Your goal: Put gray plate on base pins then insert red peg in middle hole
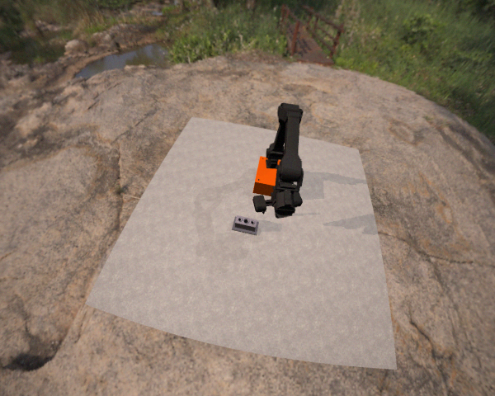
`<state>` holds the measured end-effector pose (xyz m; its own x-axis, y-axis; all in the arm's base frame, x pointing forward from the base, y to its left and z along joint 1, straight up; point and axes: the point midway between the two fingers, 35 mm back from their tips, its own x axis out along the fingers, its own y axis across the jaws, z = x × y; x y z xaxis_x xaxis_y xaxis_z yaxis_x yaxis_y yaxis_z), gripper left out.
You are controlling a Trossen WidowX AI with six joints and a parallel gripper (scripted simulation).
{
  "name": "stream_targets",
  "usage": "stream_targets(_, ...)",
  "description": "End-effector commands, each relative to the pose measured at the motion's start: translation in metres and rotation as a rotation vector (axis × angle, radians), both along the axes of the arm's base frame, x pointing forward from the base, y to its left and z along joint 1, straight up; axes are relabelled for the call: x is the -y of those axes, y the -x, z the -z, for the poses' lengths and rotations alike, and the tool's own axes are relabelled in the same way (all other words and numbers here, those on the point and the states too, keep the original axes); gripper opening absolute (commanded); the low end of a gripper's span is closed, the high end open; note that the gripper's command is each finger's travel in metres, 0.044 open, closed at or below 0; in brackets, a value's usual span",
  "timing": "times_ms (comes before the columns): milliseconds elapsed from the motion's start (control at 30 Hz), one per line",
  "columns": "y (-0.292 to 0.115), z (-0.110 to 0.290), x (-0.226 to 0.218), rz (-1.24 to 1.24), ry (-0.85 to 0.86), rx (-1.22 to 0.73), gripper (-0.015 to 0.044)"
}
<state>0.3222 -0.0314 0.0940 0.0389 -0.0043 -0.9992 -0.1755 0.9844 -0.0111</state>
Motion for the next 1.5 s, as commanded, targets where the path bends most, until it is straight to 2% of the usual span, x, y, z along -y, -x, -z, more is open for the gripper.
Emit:
stream_targets(0, 0.026, 0.004, -0.056, 0.664, -0.027, -0.005, 0.044)
stream_targets(600, 0.065, 0.008, -0.104, 1.465, -0.056, -0.007, 0.044)
stream_targets(1133, 0.063, 0.008, -0.109, 1.469, -0.057, -0.008, 0.044)
stream_targets(1267, 0.062, 0.039, -0.109, 1.469, -0.057, -0.008, 0.044)
stream_targets(1467, 0.062, 0.046, -0.108, 1.469, -0.057, -0.008, 0.044)
